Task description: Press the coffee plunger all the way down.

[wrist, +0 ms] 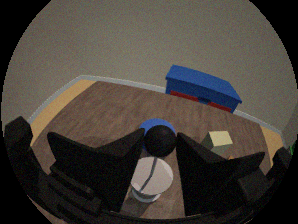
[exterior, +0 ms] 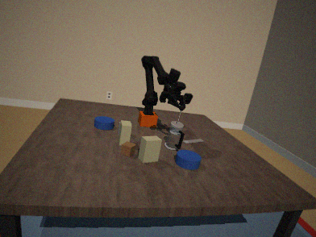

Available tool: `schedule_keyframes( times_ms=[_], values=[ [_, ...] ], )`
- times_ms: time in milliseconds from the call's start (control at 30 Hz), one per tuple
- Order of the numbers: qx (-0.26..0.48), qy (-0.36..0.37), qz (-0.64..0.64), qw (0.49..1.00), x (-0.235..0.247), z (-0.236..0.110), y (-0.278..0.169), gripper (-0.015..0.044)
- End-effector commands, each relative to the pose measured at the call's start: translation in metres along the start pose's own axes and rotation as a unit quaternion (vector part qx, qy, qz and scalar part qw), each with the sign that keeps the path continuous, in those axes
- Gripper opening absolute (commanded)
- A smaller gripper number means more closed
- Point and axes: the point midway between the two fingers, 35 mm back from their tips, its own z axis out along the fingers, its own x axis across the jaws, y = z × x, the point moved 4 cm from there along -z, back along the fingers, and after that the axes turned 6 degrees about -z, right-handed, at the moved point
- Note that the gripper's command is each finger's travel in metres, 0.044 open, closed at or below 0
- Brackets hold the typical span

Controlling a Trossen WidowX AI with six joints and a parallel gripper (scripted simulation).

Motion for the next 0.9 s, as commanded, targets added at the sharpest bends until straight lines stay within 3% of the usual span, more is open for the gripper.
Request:
schedule_keyframes(
  times_ms=[0, 867],
  values=[
    [0.047, 0.006, -0.007, 0.999, 0.004, 0.011, -0.034, 0.0121],
    [0.047, 0.006, -0.007, 0.999, 0.004, 0.038, -0.049, 0.0121]
  ],
)
